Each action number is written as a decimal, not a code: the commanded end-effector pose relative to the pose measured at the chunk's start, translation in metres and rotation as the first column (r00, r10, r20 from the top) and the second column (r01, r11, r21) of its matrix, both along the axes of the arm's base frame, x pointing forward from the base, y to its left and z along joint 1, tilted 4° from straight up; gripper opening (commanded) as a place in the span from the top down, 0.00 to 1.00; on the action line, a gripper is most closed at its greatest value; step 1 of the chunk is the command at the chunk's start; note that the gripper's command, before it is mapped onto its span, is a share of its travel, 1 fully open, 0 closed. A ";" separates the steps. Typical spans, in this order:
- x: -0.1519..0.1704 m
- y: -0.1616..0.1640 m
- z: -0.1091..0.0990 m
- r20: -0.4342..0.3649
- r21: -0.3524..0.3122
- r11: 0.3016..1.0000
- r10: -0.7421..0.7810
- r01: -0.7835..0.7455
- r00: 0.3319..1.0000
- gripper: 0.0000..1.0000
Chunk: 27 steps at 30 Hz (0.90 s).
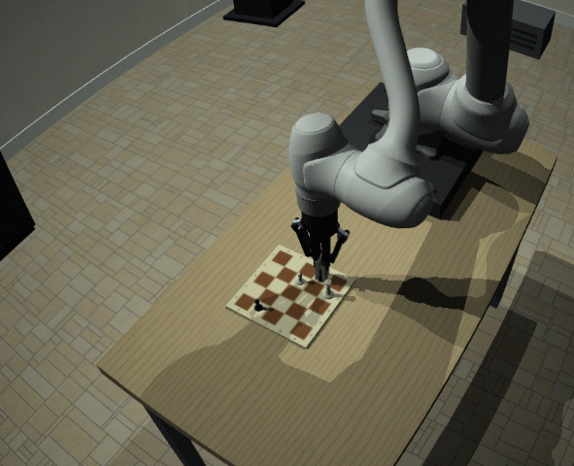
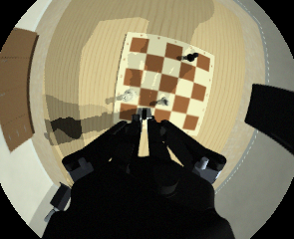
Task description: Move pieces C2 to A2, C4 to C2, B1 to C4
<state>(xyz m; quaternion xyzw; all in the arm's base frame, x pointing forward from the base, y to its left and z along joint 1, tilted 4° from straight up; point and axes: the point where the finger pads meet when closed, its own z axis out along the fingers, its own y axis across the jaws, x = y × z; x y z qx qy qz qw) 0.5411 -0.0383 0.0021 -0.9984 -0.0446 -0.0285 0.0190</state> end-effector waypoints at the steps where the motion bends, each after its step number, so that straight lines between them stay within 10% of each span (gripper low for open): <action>1: 0.000 0.000 0.000 0.000 0.000 1.000 0.000 0.000 1.000 1.00; 17: -0.001 -0.001 0.014 0.000 0.000 1.000 0.000 0.000 1.000 1.00; 27: -0.005 -0.003 0.083 0.000 0.000 1.000 0.000 0.000 1.000 1.00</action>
